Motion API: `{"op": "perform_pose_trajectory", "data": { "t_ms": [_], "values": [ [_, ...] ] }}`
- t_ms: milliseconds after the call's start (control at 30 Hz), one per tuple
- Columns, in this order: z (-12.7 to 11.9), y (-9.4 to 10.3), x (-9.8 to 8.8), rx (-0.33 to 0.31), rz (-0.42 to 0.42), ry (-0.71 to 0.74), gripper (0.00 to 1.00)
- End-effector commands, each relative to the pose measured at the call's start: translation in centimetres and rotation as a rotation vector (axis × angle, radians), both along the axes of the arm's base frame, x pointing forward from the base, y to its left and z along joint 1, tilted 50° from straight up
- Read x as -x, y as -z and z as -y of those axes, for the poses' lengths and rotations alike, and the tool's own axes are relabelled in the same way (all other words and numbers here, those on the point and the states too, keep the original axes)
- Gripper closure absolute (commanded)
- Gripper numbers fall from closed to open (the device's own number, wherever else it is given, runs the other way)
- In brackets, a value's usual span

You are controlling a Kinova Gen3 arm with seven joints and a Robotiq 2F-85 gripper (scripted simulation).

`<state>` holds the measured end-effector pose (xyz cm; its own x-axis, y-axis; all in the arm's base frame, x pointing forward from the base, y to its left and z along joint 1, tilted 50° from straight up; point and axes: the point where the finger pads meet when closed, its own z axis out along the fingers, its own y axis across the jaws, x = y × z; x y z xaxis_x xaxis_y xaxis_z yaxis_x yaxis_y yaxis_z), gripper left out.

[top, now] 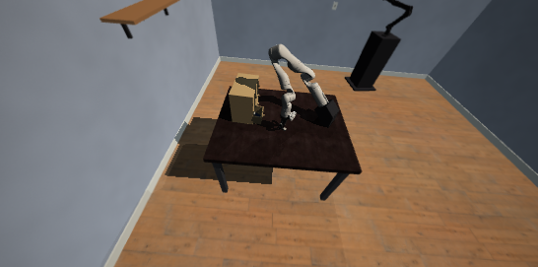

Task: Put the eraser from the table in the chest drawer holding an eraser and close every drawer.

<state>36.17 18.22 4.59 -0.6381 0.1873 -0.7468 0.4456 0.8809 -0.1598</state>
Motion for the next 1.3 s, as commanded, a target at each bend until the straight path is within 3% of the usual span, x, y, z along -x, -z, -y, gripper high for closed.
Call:
{"op": "perform_pose_trajectory", "data": {
  "t_ms": [0, 800, 1267],
  "values": [
    [-0.1, 0.0, 0.0, -0.001, 0.0, -0.001, 0.62],
    [-0.1, 0.0, 0.0, -0.001, 0.0, -0.001, 0.62],
    [0.7, 1.2, -1.2, -0.001, 0.0, -0.001, 0.62]
  ]
}}
